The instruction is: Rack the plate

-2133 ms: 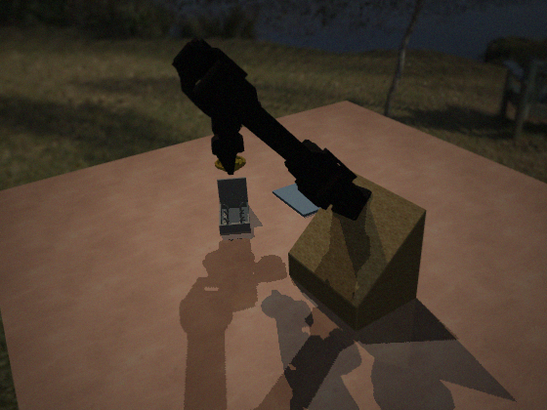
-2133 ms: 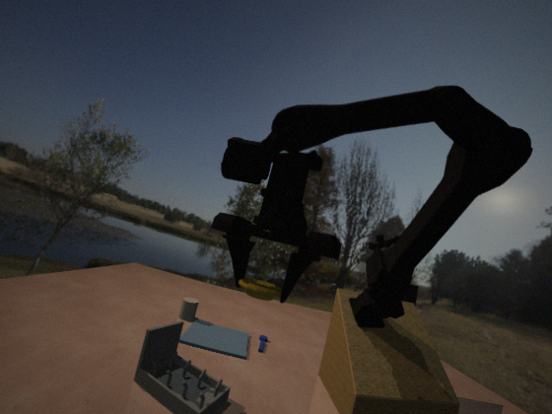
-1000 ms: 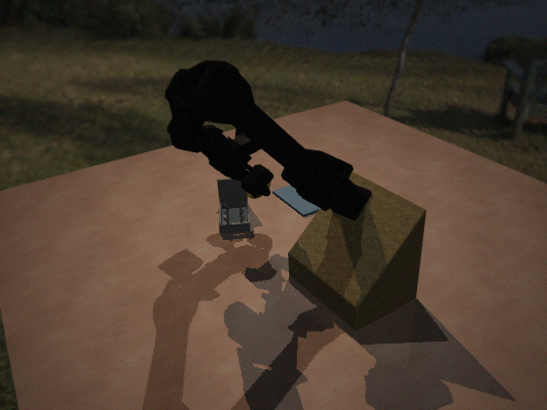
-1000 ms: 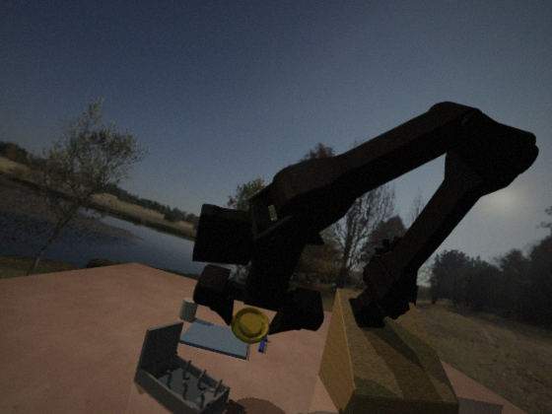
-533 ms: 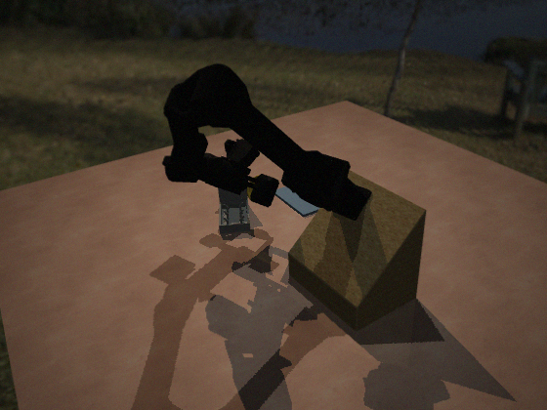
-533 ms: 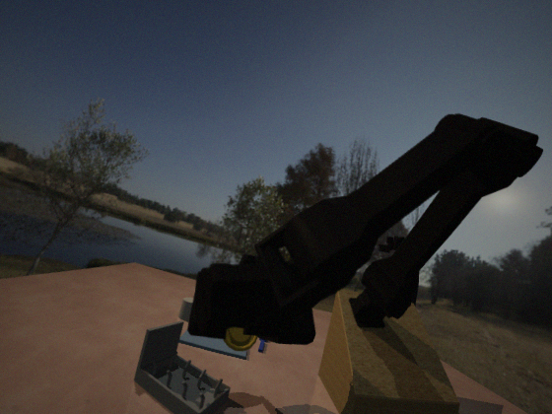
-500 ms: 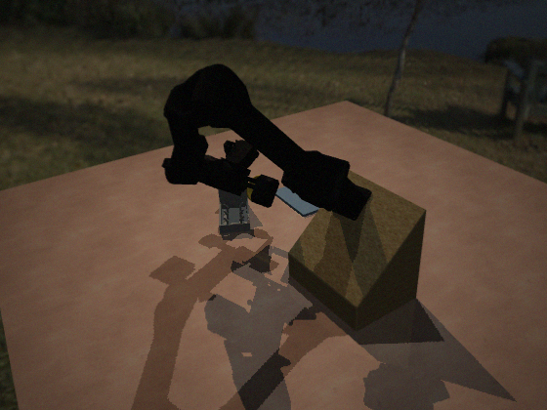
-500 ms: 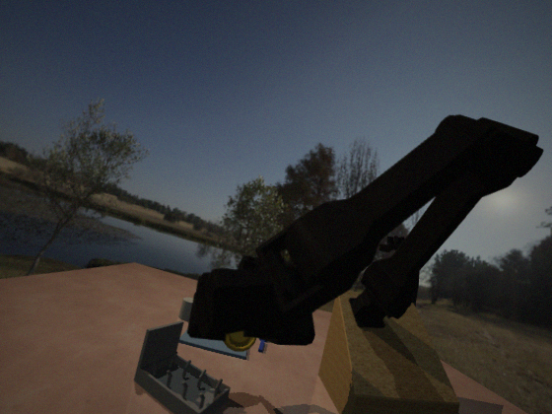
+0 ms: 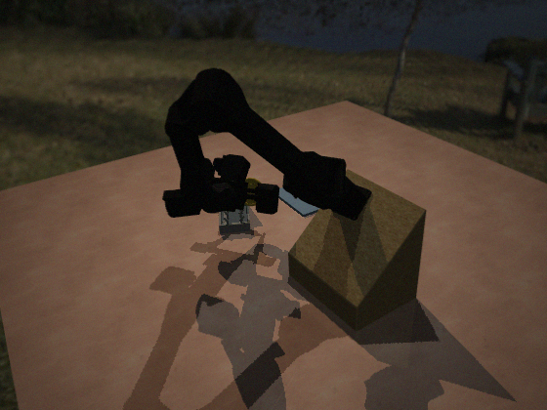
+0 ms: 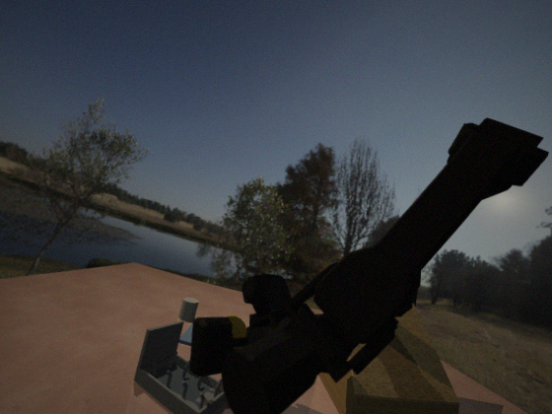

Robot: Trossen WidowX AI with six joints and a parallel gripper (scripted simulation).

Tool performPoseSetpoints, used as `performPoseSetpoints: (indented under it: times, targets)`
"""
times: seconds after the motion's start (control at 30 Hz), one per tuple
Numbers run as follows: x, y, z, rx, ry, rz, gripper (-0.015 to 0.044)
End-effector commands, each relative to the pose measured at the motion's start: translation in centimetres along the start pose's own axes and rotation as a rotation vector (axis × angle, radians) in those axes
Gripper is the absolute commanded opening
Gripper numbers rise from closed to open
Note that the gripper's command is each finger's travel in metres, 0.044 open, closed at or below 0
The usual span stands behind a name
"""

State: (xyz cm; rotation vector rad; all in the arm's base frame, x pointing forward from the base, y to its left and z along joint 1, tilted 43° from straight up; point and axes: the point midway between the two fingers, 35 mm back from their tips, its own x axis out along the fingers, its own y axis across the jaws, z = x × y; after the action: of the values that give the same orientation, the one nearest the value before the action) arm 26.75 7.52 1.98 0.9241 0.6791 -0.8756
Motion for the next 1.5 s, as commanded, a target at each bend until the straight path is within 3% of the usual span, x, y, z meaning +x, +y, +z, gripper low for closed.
performPoseSetpoints:
  times: [0.0,0.67,1.47]
  targets:
    - [-0.4,0.2,-0.3,-0.040,-0.074,0.082,0.0000]
    - [-4.5,0.9,-1.9,-0.099,-0.319,0.448,0.0000]
    - [-2.1,1.8,-3.8,-0.102,-0.316,0.446,0.0000]
